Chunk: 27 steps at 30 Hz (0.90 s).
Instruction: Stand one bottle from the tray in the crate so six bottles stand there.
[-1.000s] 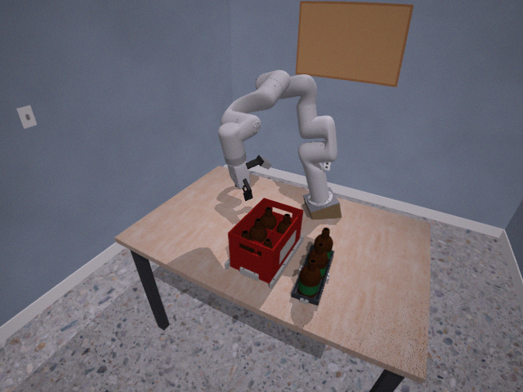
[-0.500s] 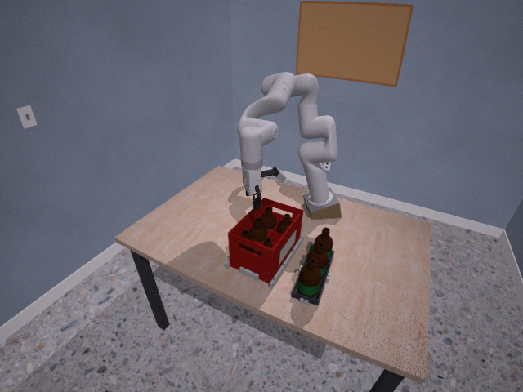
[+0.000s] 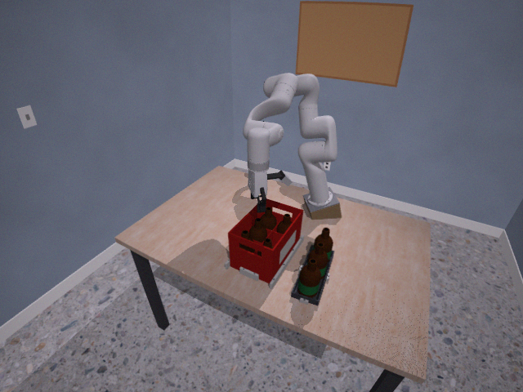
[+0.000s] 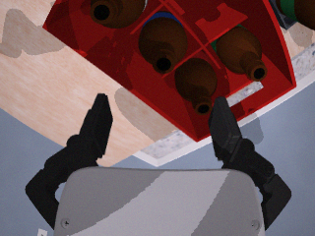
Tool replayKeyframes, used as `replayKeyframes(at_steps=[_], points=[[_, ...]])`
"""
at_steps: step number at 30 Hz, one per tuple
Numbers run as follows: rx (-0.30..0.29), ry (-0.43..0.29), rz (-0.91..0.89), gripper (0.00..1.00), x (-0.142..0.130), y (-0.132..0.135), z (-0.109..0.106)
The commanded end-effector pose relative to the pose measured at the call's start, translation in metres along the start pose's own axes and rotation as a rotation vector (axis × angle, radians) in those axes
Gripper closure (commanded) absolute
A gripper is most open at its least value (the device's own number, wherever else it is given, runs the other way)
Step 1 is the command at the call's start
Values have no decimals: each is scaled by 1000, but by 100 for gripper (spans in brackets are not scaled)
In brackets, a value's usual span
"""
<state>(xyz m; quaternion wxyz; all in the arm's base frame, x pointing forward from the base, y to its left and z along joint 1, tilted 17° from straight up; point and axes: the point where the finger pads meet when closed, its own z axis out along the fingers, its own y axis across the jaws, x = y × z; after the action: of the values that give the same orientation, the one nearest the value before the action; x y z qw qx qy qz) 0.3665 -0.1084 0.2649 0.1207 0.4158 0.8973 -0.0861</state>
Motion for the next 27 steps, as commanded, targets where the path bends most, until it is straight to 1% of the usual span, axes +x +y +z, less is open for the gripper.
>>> replayKeyframes(at_steps=[1,5,6,27], points=[[-5,-5,2,0,0,2,-1],[-5,-5,2,0,0,2,-1],[-5,-5,2,100,0,2,-1],[-5,-5,2,100,0,2,-1]])
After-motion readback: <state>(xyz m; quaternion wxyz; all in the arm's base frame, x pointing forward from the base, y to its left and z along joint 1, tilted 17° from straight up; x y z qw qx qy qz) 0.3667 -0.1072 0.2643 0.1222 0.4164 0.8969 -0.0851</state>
